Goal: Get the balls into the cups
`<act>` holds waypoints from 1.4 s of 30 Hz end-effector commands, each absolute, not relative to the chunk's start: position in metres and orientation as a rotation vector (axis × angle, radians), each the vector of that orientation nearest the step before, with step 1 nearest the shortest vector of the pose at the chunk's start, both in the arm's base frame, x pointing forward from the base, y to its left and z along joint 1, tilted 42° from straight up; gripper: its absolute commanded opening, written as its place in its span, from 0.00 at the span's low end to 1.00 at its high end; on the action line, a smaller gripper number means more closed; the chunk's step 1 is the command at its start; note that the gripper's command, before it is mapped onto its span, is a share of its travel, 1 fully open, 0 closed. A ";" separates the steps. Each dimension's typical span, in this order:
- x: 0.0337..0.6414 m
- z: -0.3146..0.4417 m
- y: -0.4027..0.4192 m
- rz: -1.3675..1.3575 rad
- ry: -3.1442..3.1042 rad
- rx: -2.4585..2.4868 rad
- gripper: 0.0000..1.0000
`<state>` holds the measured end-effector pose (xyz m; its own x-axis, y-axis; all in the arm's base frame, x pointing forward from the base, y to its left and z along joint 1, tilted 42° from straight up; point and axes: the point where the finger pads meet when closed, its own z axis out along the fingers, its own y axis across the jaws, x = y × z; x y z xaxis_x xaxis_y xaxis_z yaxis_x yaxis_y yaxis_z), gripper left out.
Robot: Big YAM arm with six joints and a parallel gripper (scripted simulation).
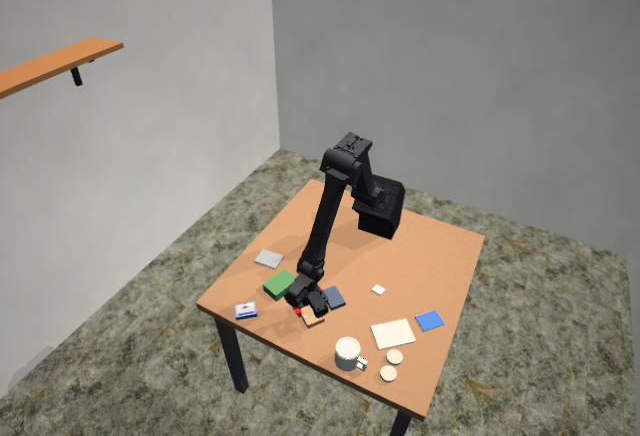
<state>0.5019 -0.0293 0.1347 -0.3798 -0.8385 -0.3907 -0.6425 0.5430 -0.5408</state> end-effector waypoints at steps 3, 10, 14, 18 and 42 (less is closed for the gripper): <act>0.517 0.152 -0.023 -0.418 2.097 -1.178 0.84; 0.517 0.156 -0.024 -0.423 2.089 -1.174 0.84; 0.511 0.168 -0.025 -0.430 2.084 -1.171 0.84; 0.501 0.164 -0.028 -0.422 2.103 -1.177 0.84; 0.455 0.199 -0.036 -0.420 2.122 -1.174 0.84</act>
<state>0.4637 -0.0301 0.1895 -0.3684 -0.8407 -0.3970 -0.6321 0.5396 -0.5561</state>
